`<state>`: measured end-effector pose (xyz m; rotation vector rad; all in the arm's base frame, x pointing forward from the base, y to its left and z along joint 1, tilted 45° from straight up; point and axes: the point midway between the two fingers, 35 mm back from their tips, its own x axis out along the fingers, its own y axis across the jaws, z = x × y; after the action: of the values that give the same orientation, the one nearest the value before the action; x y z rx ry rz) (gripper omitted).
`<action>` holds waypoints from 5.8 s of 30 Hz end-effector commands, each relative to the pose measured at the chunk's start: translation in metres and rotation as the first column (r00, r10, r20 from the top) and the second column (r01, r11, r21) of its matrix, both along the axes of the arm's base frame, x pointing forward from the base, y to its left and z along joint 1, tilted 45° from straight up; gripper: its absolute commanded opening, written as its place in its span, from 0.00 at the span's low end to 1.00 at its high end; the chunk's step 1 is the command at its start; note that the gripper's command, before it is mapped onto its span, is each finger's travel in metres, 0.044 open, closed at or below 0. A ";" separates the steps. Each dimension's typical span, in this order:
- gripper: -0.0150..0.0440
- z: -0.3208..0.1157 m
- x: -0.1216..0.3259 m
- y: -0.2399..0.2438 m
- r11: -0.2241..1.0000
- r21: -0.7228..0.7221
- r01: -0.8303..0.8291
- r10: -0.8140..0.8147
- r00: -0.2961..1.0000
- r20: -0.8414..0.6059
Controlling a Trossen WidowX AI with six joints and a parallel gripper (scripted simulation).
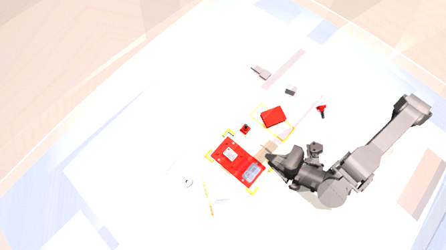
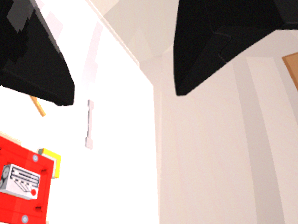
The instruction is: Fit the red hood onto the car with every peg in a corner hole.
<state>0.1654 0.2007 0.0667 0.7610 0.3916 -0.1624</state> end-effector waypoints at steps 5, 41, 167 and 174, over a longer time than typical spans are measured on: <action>0.85 0.002 0.013 -0.003 0.996 -0.094 0.007 -0.010 1.000 -0.028; 1.00 0.029 0.151 -0.192 -0.168 -0.296 -0.940 -0.327 0.336 -0.883; 1.00 -0.003 0.165 -0.306 -0.346 0.201 -0.917 -0.393 -0.053 -0.918; 1.00 -0.005 0.166 -0.308 -0.346 0.201 -0.917 -0.394 -0.053 -0.918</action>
<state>0.3319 -0.1062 0.0651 -1.5724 1.6371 0.3323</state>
